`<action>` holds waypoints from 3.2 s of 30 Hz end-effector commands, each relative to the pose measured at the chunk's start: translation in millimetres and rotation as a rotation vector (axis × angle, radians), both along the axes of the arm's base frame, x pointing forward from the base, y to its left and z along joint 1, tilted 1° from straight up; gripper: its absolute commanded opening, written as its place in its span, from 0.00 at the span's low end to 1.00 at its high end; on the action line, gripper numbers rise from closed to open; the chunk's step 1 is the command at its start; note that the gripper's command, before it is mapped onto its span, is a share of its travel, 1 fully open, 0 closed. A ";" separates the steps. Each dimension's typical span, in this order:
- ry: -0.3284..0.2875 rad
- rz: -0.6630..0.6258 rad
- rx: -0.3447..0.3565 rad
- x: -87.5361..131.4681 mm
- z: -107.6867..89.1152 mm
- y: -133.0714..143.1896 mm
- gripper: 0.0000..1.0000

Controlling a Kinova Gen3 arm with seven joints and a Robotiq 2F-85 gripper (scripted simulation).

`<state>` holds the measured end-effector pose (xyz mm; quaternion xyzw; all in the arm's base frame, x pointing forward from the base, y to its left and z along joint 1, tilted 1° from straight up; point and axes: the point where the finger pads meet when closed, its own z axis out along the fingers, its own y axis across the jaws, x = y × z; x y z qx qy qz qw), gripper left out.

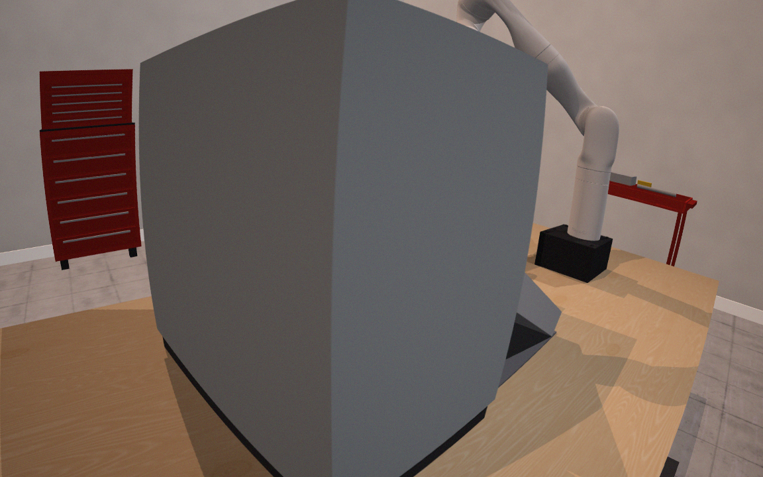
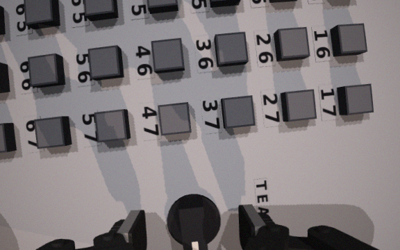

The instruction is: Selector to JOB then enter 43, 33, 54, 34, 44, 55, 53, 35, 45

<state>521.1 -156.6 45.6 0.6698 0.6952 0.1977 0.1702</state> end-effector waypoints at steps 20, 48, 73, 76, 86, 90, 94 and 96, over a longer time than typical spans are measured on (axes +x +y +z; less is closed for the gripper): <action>-0.002 0.000 -0.001 0.3 1.1 -0.2 0.60; -0.002 0.000 -0.001 -24.3 43.5 -2.4 0.60; -0.002 0.000 -0.001 -25.6 45.7 -2.5 0.10; -0.002 0.000 -0.001 -25.6 45.7 -2.5 0.10; -0.002 0.000 -0.001 -25.6 45.7 -2.5 0.10; -0.002 0.000 -0.001 -25.6 45.7 -2.5 0.10; -0.002 0.000 -0.001 -25.6 45.7 -1.9 0.10; -0.002 0.001 -0.001 -25.3 45.7 0.2 0.10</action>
